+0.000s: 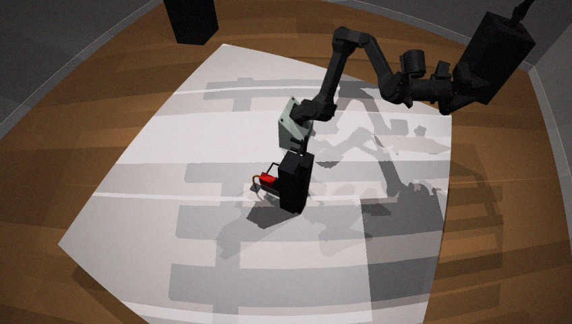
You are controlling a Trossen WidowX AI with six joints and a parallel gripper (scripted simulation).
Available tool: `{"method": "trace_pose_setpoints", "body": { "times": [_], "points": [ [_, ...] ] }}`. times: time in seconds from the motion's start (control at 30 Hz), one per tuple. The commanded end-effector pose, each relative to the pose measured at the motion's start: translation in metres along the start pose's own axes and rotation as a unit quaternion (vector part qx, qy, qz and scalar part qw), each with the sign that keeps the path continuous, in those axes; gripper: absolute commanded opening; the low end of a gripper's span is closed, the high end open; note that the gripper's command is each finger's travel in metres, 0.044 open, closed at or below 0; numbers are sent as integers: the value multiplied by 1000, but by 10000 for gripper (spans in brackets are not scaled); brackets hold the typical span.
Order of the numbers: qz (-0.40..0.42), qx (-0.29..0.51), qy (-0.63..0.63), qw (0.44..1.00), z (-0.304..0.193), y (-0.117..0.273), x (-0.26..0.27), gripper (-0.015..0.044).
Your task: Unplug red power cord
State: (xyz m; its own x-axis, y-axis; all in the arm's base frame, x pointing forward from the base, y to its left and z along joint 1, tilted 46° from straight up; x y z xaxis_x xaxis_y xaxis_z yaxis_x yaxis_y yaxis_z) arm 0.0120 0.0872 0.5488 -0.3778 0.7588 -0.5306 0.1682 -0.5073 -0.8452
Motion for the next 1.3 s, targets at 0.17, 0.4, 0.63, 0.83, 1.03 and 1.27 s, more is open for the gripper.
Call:
{"method": "trace_pose_setpoints", "body": {
  "times": [0.17,0.4,0.63,0.83,1.03,1.27],
  "points": [
    [4,85,-36,996,-49,0,-1,243],
    [-23,278,-122,953,-161,31,-12,160],
    [-100,448,-204,865,-252,100,-36,160],
    [-197,563,-269,756,-305,183,-60,160],
    [-316,638,-326,622,-330,278,-82,160],
    [-466,669,-383,433,-324,392,-95,160]
  ]
}}
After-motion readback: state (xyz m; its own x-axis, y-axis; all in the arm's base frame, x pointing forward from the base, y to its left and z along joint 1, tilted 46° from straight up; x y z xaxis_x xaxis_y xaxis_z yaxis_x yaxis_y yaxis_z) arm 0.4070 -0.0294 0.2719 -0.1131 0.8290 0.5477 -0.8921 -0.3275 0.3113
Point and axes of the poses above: the point midway between the two fingers, 35 mm back from their tips, its own y axis back along the fingers, its own x axis across the jaws, z = x × y, the point moved 2 cm from there along y, back along the fingers, and after that the axes turned 7 degrees about -y, right-handed, at the moved point
